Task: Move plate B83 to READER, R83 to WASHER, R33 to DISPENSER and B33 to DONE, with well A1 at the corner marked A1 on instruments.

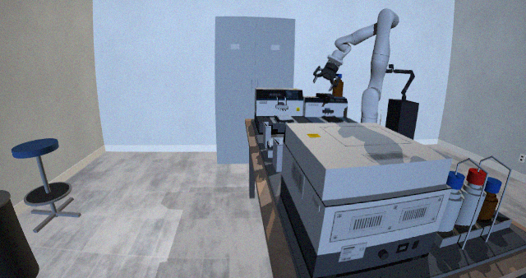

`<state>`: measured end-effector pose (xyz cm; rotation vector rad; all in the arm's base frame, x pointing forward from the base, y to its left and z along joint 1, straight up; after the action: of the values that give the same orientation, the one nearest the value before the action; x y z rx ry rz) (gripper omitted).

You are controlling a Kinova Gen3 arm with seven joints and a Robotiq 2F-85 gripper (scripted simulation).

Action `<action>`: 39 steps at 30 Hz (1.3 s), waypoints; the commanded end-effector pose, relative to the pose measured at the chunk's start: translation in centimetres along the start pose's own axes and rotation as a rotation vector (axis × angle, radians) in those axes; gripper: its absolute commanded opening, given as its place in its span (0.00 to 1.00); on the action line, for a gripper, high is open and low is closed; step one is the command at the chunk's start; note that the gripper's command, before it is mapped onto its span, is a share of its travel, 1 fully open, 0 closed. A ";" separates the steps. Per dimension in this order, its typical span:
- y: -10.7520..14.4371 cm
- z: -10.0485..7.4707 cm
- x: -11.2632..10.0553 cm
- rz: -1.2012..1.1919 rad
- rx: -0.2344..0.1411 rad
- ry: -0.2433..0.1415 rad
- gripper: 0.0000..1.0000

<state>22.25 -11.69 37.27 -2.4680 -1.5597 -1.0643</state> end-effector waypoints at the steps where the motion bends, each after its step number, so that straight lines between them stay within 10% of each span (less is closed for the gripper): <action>1: 0.0 0.0 0.0 -0.001 -0.001 0.000 1.00; 17: 0.0 0.0 0.0 -0.001 -0.001 0.000 1.00; 39: -0.2 2.3 0.5 -0.173 0.093 -0.037 1.00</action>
<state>23.32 -10.48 35.86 -2.3552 -1.7916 -0.9591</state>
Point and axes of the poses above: the point where the finger pads meet when closed, its own z axis out along the fingers, its own y axis across the jaws, x = y × z, the point moved 7 cm from there along -z, back along the fingers, and after that the axes turned 10 degrees about z, right-handed, at the moved point
